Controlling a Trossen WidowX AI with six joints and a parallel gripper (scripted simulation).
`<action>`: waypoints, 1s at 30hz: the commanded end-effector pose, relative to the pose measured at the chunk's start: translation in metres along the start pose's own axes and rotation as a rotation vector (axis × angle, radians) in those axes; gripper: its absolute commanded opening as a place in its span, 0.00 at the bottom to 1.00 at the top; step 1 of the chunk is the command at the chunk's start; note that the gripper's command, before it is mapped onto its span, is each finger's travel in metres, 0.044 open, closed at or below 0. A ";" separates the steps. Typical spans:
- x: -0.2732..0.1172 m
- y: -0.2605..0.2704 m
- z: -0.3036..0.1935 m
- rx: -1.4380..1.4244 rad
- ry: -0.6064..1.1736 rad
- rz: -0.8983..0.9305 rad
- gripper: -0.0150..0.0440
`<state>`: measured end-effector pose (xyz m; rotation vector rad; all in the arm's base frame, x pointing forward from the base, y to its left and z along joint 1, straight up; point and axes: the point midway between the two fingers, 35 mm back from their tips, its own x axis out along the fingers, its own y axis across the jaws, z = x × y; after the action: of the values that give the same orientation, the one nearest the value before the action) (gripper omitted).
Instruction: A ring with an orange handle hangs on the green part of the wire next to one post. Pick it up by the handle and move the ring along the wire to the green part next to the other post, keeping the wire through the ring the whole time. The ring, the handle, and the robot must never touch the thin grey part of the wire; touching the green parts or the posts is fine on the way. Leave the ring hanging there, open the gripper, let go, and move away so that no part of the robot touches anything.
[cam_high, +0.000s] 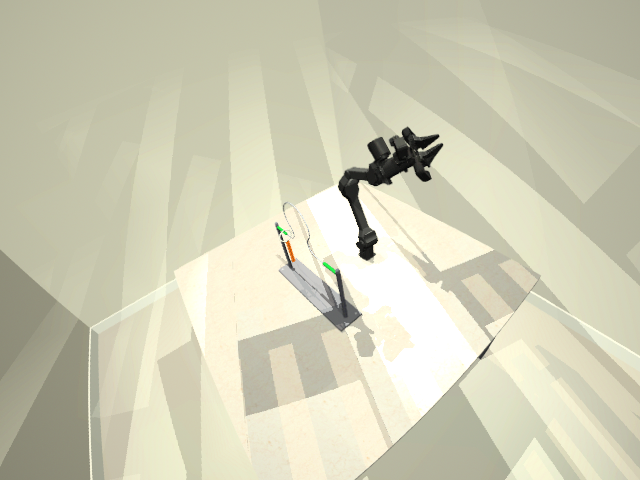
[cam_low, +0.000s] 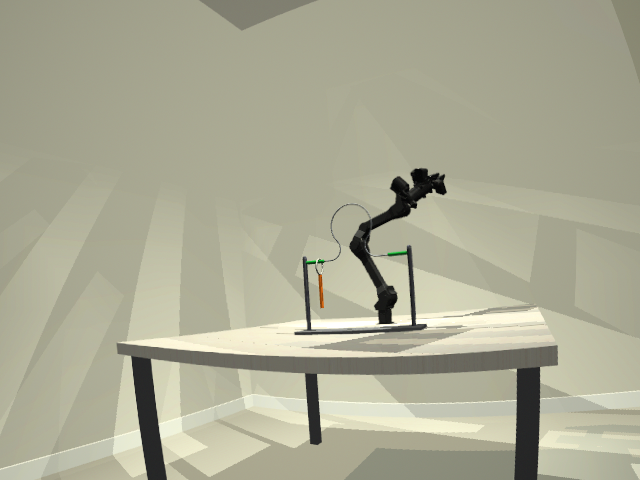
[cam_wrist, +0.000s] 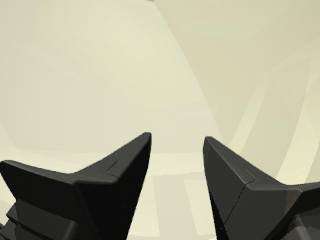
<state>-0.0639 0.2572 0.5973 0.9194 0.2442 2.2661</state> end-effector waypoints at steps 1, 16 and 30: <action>-0.011 -0.027 0.020 -0.076 -0.064 -0.101 0.53; -0.094 -0.101 0.110 -0.386 -0.313 -0.502 0.53; -0.208 -0.113 0.190 -0.683 -0.539 -0.878 0.53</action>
<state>0.2107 0.2116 0.5798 0.8038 -0.2684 1.2084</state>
